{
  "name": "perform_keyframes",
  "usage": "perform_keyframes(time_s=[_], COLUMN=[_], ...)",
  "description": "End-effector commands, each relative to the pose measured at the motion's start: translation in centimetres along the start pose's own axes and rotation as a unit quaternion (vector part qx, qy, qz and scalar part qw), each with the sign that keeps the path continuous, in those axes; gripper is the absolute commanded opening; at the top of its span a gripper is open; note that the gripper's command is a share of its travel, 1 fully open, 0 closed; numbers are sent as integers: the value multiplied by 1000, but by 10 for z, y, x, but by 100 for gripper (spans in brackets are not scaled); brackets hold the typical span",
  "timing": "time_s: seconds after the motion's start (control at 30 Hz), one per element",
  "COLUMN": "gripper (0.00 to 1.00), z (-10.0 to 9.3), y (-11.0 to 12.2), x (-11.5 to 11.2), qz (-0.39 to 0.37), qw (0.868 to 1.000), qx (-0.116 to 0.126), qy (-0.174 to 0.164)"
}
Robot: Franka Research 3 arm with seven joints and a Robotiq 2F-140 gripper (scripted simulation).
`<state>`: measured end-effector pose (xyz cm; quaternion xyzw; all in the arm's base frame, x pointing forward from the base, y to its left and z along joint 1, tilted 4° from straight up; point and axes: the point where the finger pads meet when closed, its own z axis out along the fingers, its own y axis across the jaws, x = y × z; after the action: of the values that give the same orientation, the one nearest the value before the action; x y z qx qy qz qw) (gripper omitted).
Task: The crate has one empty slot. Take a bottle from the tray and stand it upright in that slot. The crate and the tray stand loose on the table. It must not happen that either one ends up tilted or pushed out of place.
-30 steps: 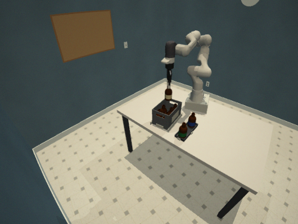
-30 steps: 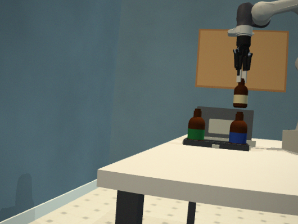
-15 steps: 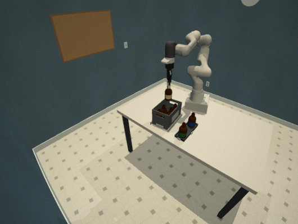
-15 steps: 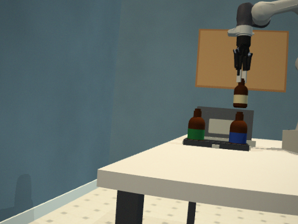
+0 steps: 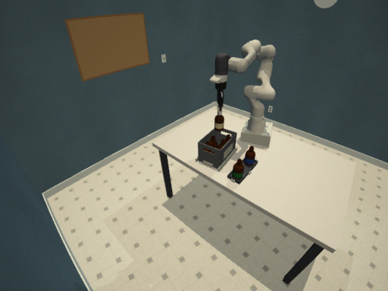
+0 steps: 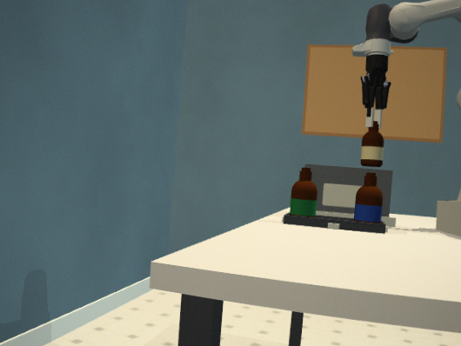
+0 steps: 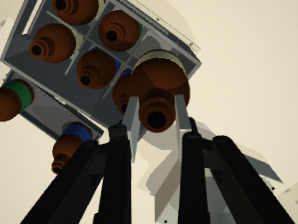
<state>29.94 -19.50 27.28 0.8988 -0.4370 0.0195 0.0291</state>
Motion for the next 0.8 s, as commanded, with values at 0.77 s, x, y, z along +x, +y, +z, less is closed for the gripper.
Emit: perform_keyframes(time_s=[0.77], gripper=[0], z=[7], y=[1], x=[3], qz=[-1], qw=[1000], qx=[0], qy=[3])
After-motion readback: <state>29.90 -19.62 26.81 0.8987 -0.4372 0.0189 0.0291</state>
